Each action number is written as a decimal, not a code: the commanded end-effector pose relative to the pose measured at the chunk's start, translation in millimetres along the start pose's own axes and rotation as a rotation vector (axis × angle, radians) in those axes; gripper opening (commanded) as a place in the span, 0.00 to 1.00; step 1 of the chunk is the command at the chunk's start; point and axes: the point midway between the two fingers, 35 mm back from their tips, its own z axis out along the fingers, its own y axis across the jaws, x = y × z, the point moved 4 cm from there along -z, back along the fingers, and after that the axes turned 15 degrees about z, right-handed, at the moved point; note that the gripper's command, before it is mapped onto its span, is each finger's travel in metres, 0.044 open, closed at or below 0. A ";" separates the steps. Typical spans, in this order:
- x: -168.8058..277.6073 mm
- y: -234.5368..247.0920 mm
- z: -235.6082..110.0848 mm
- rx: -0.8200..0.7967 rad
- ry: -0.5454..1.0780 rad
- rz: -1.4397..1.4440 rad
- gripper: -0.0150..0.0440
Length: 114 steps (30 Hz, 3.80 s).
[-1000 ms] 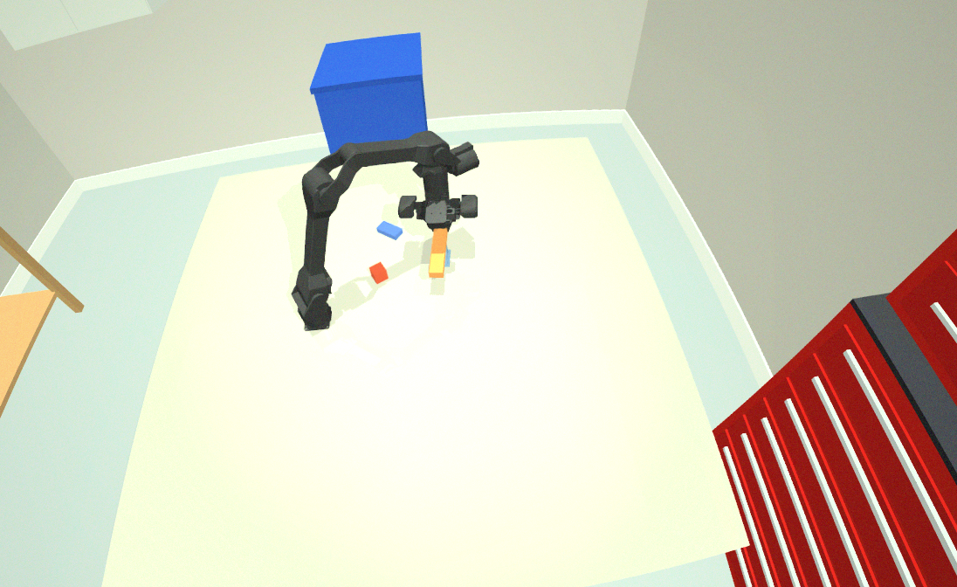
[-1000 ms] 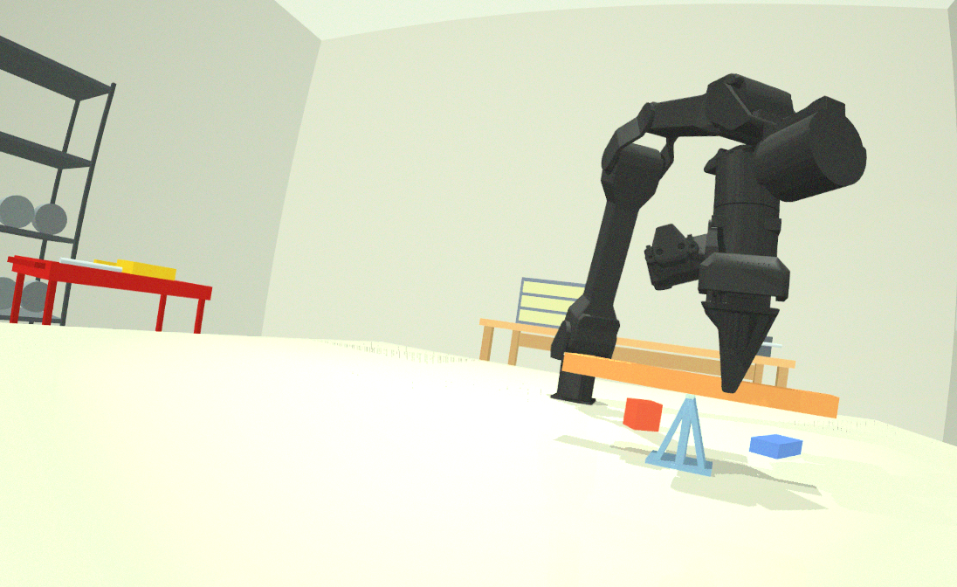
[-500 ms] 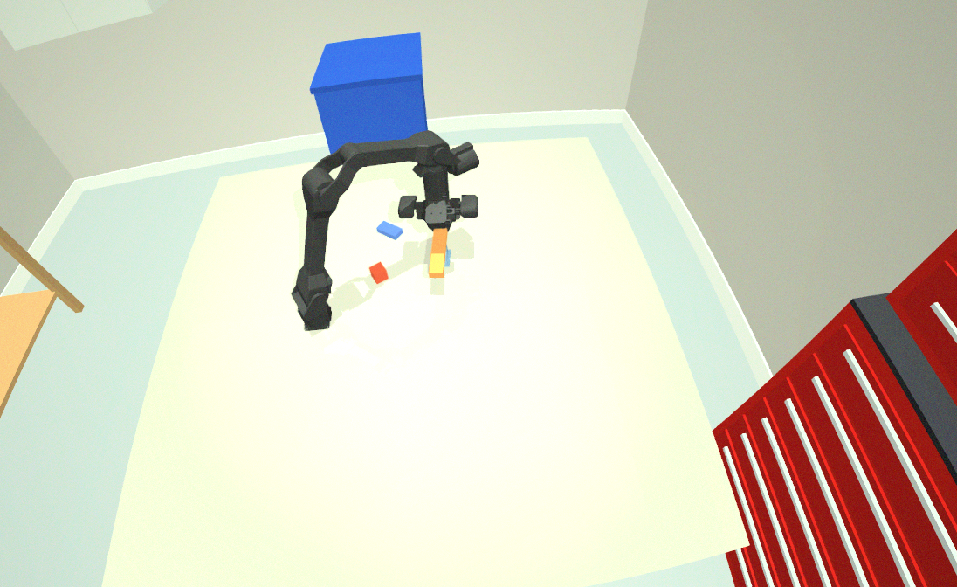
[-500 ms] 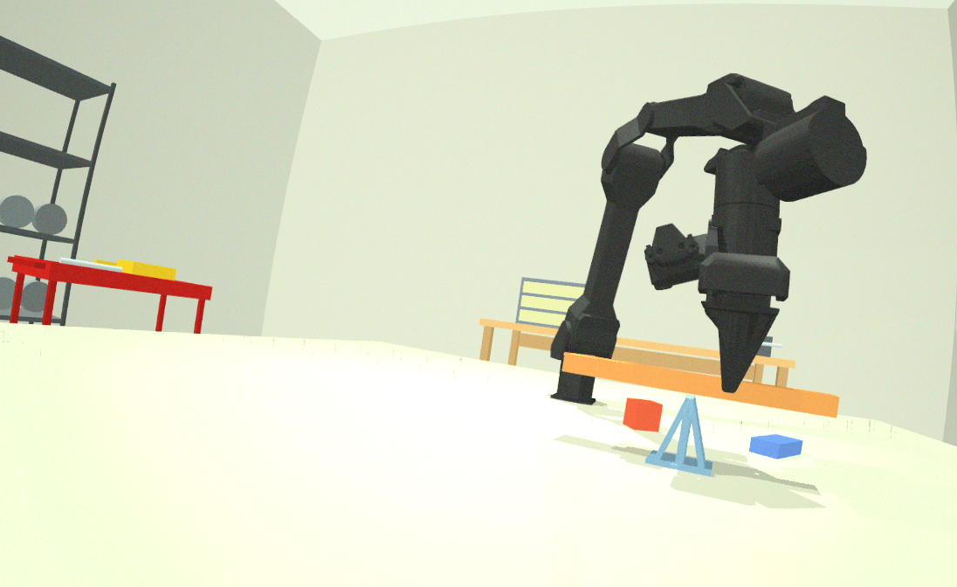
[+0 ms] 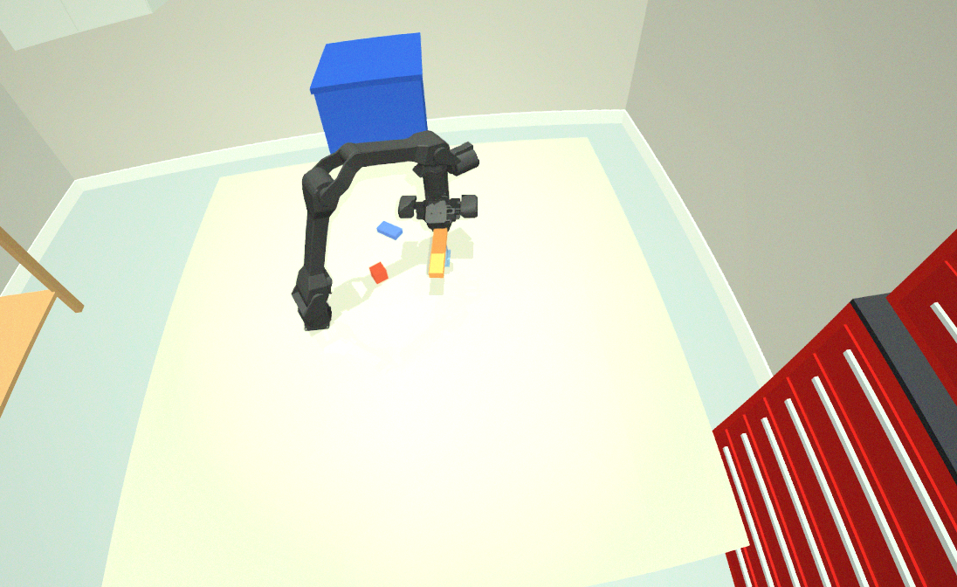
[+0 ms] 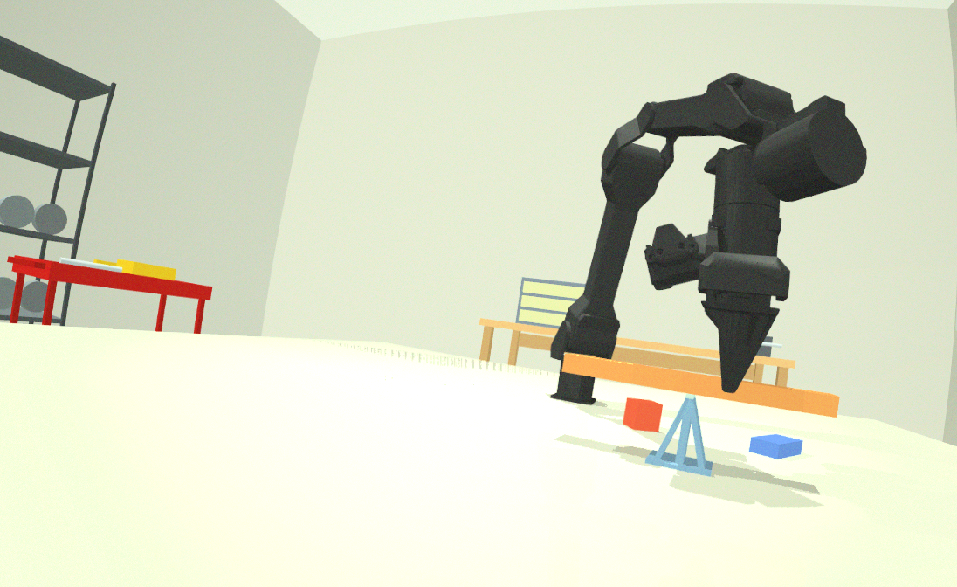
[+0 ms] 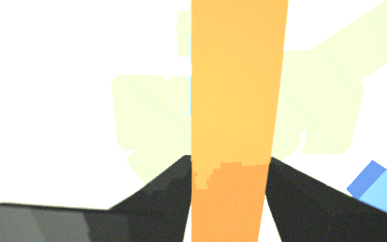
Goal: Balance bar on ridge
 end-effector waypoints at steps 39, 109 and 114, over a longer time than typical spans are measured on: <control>0.0 0.0 -0.3 0.000 0.000 0.000 0.25; 0.0 0.0 -0.3 0.000 0.000 0.000 0.57; 0.0 0.0 -0.3 0.000 0.000 0.000 0.57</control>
